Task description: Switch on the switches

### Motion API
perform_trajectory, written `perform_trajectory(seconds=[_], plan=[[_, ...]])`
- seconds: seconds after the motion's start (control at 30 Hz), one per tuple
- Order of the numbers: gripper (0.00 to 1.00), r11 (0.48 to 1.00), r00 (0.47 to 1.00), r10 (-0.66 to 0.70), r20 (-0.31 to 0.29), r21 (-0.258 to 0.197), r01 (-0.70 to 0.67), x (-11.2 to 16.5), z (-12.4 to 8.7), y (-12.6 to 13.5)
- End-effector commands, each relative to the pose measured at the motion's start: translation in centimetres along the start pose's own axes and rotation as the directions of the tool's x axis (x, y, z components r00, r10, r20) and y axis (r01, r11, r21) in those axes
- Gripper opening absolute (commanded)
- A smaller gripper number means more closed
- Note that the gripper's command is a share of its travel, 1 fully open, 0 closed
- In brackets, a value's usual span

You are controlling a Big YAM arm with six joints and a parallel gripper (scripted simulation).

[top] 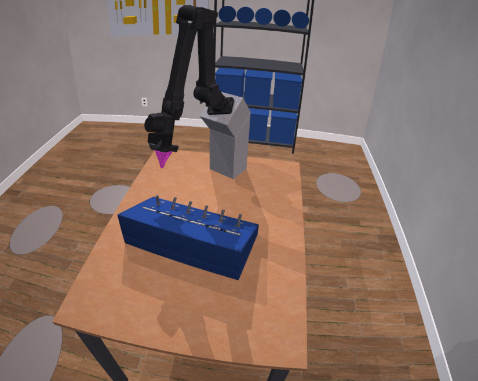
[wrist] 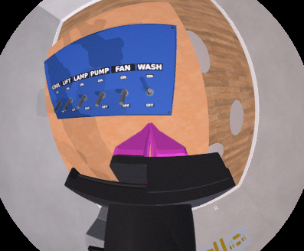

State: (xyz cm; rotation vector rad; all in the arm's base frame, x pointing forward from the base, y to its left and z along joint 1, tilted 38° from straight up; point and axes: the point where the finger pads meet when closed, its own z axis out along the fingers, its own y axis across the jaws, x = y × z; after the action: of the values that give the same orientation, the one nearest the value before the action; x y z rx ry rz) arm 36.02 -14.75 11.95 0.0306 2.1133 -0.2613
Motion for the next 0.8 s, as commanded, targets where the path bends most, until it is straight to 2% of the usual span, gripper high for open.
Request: perform_trajectory(seconds=[0.0,0.1,0.23,0.4,0.47,0.6,0.77], plan=[[0.0,1.0,1.0,-0.008,-0.007,0.005,0.008,0.4,-0.5,-0.3],[0.0,1.0,1.0,-0.009,-0.01,0.002,0.009,0.5,-0.5,-0.1],[0.0,1.0,1.0,0.004,-0.011,-0.011,-0.004,0.5,0.4,1.4],[0.0,1.0,0.999,0.01,-0.038,-0.019,-0.01,1.1,1.6,6.1],[0.0,1.0,0.999,0.01,-0.038,-0.019,-0.01,1.1,1.6,6.1],[0.0,1.0,0.999,0.009,-0.052,-0.021,-0.01,2.1,2.0,11.8],[0.0,1.0,0.999,0.003,-0.034,-0.017,-0.004,3.6,0.9,18.3]])
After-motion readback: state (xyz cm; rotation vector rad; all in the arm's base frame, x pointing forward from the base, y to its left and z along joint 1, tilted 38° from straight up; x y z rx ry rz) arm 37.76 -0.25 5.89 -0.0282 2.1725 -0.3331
